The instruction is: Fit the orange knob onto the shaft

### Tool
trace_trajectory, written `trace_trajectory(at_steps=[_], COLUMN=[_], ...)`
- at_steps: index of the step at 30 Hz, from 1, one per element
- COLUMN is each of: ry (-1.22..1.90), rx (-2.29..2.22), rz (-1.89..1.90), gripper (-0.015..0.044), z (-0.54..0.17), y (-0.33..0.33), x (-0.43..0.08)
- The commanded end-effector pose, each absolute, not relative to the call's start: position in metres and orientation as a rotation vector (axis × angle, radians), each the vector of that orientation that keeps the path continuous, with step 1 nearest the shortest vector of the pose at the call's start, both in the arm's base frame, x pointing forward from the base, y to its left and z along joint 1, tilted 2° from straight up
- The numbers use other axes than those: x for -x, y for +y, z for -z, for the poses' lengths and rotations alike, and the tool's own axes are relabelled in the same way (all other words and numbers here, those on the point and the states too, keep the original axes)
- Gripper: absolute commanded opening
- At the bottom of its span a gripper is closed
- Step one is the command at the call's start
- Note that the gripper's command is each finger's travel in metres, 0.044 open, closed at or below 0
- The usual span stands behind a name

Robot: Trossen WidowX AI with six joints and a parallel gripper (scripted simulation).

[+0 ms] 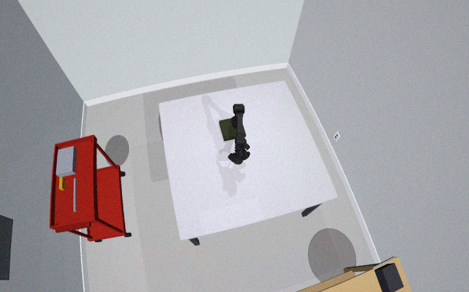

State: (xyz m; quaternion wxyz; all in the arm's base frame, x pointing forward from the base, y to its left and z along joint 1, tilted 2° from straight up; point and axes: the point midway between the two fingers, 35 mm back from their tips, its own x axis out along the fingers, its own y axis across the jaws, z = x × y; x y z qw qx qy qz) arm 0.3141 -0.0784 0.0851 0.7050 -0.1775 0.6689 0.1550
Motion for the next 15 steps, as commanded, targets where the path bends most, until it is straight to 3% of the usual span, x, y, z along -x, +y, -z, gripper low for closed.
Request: trace_trajectory(at_steps=[1,15], ry=[1.479,1.472], rx=[0.400,0.443], rz=[-0.349,-0.389], gripper=[0.0000,0.0000], z=[-0.0845,-0.0899], y=[-0.0785,-0.0783], x=[-0.3165,-0.3157])
